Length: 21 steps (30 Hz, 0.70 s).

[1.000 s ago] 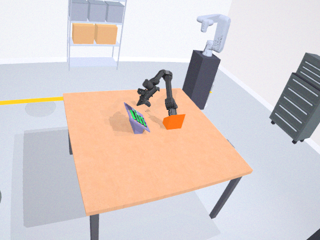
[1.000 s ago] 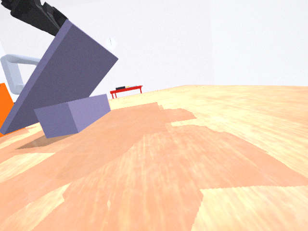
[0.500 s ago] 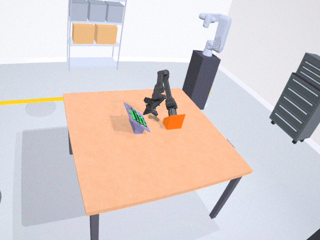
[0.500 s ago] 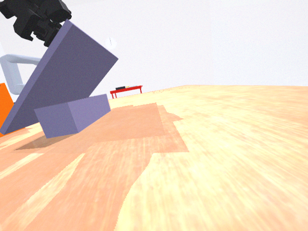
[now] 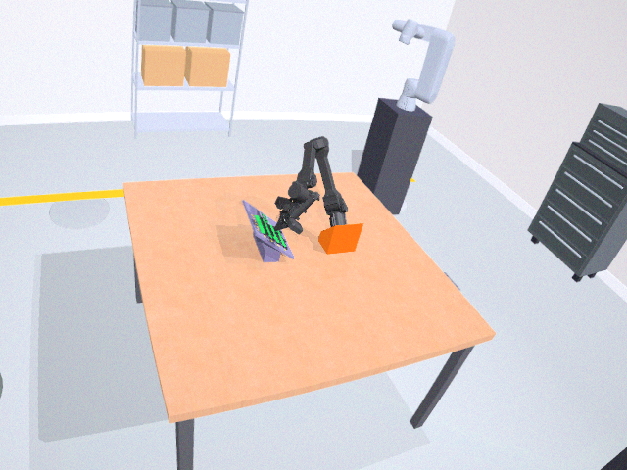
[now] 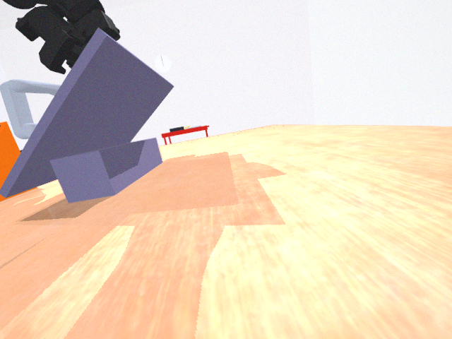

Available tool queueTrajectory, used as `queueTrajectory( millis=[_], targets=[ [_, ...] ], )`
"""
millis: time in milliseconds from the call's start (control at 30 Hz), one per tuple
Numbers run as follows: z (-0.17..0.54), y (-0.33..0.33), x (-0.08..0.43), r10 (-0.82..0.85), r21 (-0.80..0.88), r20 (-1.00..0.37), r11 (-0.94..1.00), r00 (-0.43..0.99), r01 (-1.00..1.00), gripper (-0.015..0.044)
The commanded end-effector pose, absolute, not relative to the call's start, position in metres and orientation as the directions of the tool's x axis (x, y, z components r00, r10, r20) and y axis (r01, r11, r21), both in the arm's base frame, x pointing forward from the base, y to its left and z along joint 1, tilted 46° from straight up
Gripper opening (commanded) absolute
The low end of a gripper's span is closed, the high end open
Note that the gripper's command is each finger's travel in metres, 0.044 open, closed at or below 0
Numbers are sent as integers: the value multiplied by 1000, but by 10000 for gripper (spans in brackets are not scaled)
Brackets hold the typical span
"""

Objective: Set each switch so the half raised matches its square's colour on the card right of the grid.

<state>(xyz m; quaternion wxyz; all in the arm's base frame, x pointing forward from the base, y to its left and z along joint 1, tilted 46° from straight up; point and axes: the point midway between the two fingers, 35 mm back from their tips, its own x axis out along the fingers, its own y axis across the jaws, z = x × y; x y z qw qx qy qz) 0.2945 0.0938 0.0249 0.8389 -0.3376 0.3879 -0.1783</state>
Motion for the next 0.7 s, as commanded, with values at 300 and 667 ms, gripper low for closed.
queueTrajectory(
  millis=[300,667],
  targets=[
    [14,83,303,-567,-712,-534,702,628,29,0],
    [11,80,307,-567,-712,-533,702,628,29,0]
  ],
)
